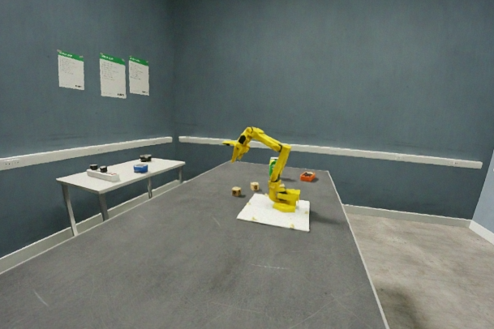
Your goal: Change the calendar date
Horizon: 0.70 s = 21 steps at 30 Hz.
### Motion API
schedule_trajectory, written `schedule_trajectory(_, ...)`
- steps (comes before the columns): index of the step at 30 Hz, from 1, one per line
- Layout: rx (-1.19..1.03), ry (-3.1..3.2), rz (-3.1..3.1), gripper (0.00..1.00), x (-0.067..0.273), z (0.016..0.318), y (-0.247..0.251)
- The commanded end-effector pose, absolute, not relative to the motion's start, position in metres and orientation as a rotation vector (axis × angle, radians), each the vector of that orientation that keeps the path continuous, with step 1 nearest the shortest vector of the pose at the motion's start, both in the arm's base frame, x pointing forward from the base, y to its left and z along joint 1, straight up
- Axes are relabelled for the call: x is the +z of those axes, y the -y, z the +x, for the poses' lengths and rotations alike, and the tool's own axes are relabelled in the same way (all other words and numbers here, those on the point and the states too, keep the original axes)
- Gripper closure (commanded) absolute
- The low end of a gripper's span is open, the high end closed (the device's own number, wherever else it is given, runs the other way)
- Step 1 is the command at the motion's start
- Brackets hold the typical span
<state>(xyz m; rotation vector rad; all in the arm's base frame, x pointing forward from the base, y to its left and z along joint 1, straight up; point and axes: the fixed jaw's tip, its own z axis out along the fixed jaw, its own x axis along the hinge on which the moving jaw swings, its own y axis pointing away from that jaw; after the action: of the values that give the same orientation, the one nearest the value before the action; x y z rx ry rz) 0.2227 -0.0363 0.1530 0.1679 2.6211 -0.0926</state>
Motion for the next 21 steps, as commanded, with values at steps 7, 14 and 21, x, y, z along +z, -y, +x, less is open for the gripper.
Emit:
schedule_trajectory(7, -0.079, -2.639, 0.182, 0.65, 0.148, 0.224, 0.034)
schedule_trajectory(14, -0.065, -2.739, 0.188, 0.65, 0.129, 0.226, 0.035)
schedule_trajectory(21, -0.043, -2.883, 0.198, 0.65, 0.1, 0.225, 0.035)
